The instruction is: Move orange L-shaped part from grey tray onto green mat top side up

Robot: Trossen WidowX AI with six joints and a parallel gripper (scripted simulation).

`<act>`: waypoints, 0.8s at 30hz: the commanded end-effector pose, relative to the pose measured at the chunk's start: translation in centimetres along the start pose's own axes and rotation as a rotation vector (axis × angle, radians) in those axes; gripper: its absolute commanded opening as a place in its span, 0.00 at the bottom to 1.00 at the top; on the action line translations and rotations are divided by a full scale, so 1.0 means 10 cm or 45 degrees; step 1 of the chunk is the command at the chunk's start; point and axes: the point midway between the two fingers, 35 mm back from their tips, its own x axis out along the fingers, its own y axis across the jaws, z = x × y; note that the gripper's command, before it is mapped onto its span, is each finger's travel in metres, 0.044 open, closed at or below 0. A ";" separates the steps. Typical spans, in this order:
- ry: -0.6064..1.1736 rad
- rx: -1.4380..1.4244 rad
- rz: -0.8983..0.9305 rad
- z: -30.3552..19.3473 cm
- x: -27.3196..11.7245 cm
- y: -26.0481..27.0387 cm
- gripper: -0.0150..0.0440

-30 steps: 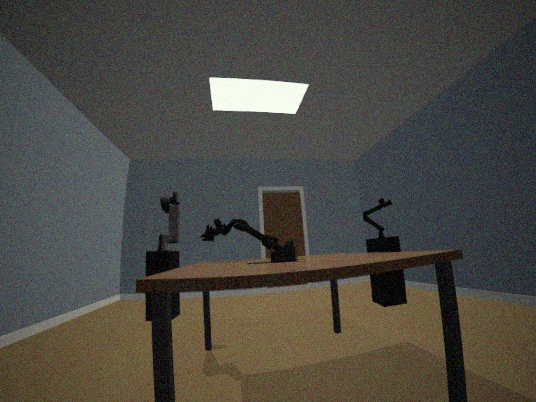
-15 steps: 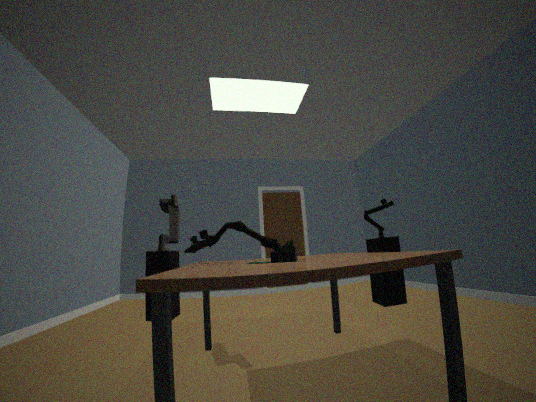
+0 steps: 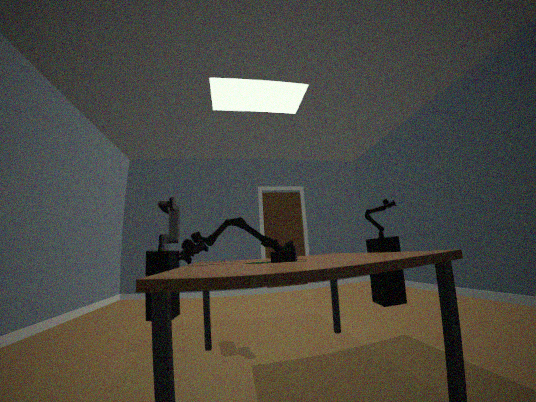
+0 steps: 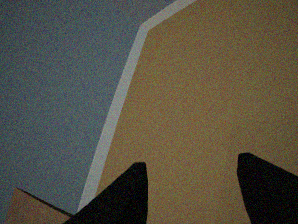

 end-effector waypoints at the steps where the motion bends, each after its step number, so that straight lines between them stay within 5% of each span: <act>1: 0.038 0.063 0.118 -0.15 0.10 0.54 0.56; 17: 0.388 0.302 0.233 -1.21 0.33 1.60 0.56; 24: 0.828 0.484 0.159 -2.35 0.12 2.44 0.56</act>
